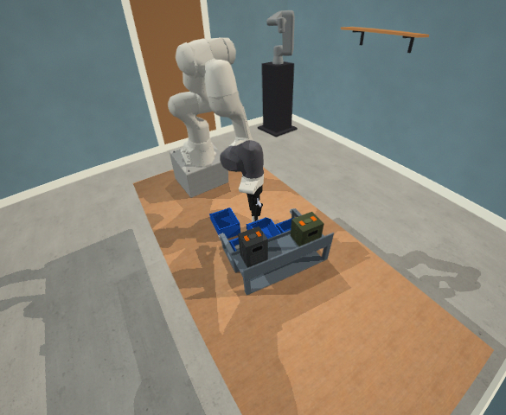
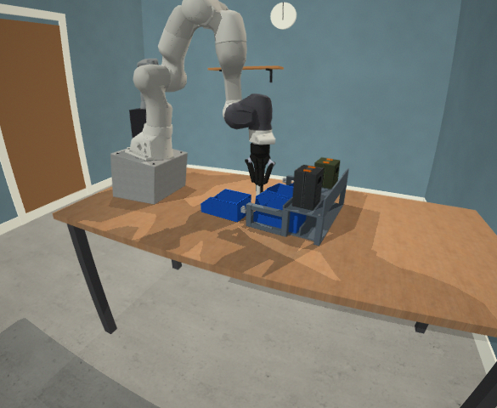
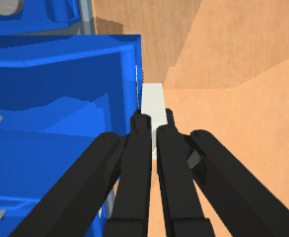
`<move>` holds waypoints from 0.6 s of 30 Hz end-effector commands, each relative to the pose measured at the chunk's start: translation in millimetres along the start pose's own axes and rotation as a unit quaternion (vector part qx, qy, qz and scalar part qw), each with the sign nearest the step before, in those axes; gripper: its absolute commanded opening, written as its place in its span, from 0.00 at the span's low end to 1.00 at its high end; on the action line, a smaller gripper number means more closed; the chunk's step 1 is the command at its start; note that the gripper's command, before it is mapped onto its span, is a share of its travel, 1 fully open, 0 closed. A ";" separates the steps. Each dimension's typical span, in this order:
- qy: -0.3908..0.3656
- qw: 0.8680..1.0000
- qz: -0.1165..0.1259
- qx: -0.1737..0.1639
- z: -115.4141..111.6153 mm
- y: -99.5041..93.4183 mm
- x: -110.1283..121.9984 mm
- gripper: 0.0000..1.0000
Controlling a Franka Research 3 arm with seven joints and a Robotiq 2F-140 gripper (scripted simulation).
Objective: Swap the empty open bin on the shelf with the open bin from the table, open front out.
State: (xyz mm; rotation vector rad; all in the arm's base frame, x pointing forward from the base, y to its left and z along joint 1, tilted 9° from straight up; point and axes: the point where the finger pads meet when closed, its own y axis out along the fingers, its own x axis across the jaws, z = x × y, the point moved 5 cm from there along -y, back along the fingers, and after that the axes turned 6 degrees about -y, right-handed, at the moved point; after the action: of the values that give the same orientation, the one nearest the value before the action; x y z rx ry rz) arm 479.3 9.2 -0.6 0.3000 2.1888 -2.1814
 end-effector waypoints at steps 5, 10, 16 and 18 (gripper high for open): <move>-0.002 1.000 -0.001 0.001 2.2 0.1 -7.6 0.00; -0.002 1.000 -0.001 0.001 2.9 0.2 -15.0 0.00; -0.002 1.000 -0.001 0.001 3.9 0.2 -24.2 0.00; -0.002 1.000 -0.001 0.001 4.2 0.3 -27.1 0.00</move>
State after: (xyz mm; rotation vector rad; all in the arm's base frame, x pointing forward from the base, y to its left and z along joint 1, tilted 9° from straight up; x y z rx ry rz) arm 502.6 4.5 3.5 0.3088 2.1891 -2.1797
